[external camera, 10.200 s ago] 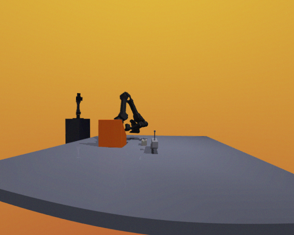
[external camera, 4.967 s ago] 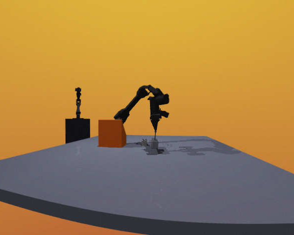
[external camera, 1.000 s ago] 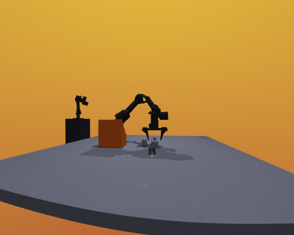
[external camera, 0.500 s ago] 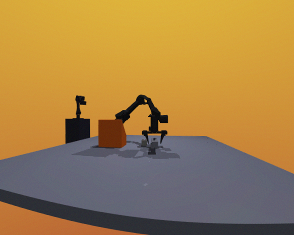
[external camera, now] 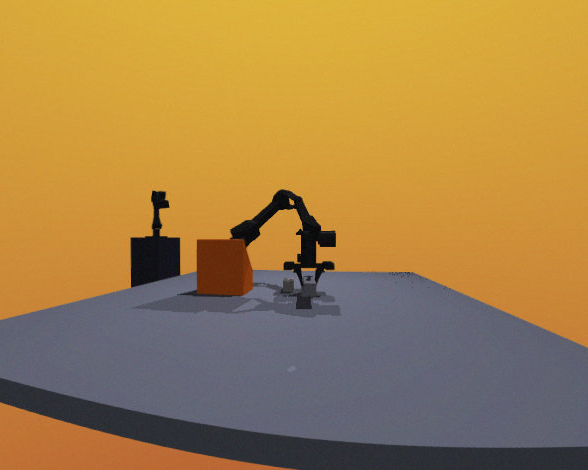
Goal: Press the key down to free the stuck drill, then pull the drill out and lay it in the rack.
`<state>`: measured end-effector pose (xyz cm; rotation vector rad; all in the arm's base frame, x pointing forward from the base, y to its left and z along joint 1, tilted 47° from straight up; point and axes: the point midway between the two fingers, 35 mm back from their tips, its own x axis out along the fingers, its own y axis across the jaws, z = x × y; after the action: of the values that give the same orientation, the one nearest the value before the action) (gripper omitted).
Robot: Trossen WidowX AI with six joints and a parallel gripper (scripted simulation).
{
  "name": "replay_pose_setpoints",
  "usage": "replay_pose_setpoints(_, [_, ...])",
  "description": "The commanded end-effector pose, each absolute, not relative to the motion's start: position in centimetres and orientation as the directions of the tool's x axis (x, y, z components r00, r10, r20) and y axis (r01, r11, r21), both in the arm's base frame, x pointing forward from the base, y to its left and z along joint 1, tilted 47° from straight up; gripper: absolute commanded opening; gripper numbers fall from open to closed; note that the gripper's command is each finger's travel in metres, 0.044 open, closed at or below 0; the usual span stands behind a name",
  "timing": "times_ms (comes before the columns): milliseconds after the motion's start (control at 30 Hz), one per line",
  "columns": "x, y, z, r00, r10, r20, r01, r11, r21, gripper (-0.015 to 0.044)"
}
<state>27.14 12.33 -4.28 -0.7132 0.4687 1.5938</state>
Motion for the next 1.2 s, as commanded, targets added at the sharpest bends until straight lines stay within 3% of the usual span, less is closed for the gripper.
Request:
replay_pose_setpoints(0, [27.1,12.3,-4.3,-0.043,0.731,-0.681,-0.983,-0.152,-0.102,0.0125])
replay_pose_setpoints(67, [27.1,12.3,-4.3,-0.043,0.731,-0.681,-0.983,-0.152,-0.102,0.0072])
replay_pose_setpoints(433, [27.1,12.3,-4.3,-0.043,0.731,-0.681,-0.983,-0.152,-0.102,0.0])
replay_pose_setpoints(1167, [26.5,14.1,-2.4,-0.049,0.735,-0.677,-0.985,-0.149,-0.09,0.0])
